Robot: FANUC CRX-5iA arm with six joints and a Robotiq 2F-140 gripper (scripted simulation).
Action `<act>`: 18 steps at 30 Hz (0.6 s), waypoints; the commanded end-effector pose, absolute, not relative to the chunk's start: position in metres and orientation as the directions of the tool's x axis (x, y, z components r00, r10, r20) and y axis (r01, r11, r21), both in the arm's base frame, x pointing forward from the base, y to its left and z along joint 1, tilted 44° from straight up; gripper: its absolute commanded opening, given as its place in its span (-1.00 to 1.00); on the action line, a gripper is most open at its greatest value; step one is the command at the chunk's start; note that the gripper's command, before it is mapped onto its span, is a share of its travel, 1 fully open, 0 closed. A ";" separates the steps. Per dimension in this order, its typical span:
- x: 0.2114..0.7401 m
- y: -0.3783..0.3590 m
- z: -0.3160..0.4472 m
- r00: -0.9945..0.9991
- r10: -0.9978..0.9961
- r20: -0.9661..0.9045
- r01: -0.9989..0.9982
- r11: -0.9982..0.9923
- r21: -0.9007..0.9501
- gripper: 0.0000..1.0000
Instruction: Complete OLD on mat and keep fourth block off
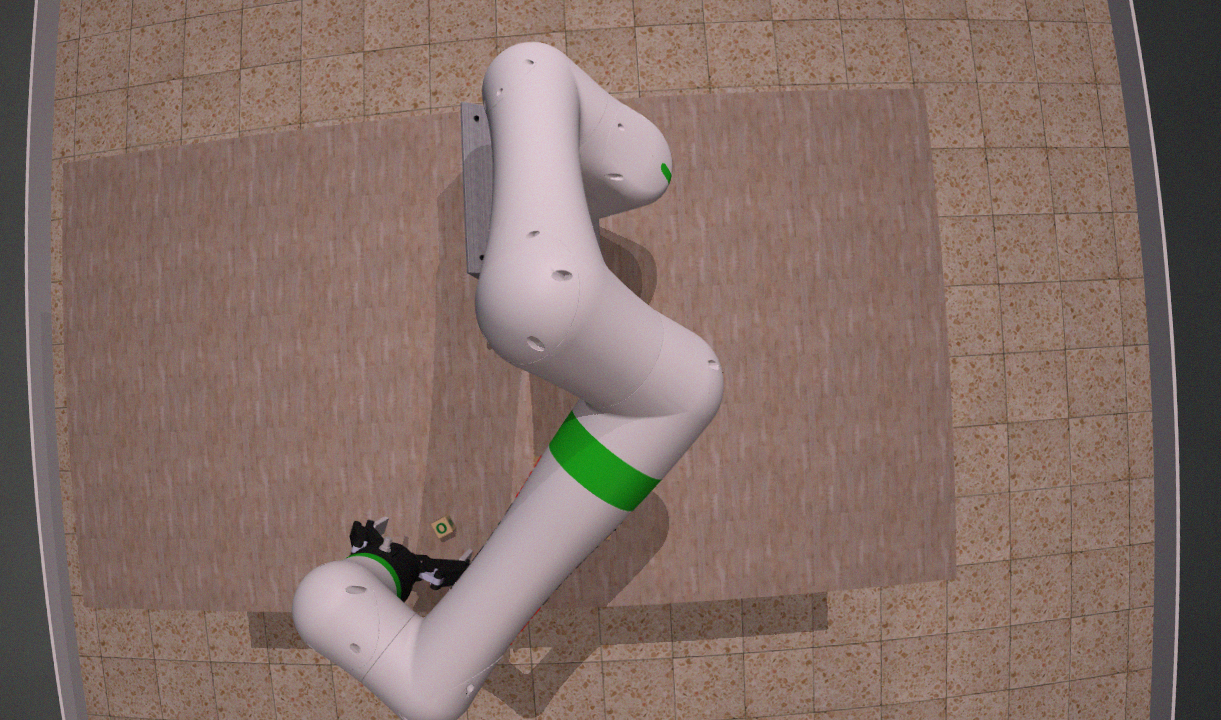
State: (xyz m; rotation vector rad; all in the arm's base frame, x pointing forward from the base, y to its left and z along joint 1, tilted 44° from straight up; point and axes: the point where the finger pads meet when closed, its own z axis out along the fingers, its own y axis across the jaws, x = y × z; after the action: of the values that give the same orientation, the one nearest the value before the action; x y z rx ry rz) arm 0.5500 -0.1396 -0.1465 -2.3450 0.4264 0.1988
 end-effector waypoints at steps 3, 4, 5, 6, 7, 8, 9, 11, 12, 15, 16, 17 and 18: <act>0.550 -0.137 -0.149 0.843 -0.374 -0.387 -0.538 -0.617 -0.574 1.00; 0.550 -0.137 -0.149 0.826 -0.393 -0.404 -0.563 -0.606 -0.562 1.00; 0.550 -0.136 -0.150 0.808 -0.411 -0.422 -0.588 -0.593 -0.549 1.00; 0.550 -0.136 -0.150 0.790 -0.429 -0.438 -0.613 -0.581 -0.536 1.00; 0.549 -0.135 -0.151 0.770 -0.447 -0.455 -0.637 -0.567 -0.522 1.00; 0.549 -0.135 -0.151 0.751 -0.464 -0.471 -0.660 -0.553 -0.508 1.00; 0.549 -0.135 -0.152 0.730 -0.480 -0.486 -0.683 -0.539 -0.493 1.00; 0.549 -0.135 -0.152 0.730 -0.480 -0.486 -0.683 -0.539 -0.493 1.00; 0.549 -0.133 -0.153 0.676 -0.520 -0.522 -0.736 -0.501 -0.454 1.00; 0.549 -0.132 -0.154 0.610 -0.561 -0.560 -0.792 -0.455 -0.407 1.00; 0.549 -0.132 -0.154 0.586 -0.574 -0.572 -0.810 -0.438 -0.390 1.00; 0.549 -0.131 -0.155 0.560 -0.588 -0.584 -0.828 -0.420 -0.372 1.00; 0.549 -0.131 -0.155 0.534 -0.600 -0.595 -0.845 -0.402 -0.353 1.00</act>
State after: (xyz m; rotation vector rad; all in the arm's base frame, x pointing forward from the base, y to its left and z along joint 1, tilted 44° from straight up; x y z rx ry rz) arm 0.5488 -0.1322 -0.1537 -2.1877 1.0420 0.4496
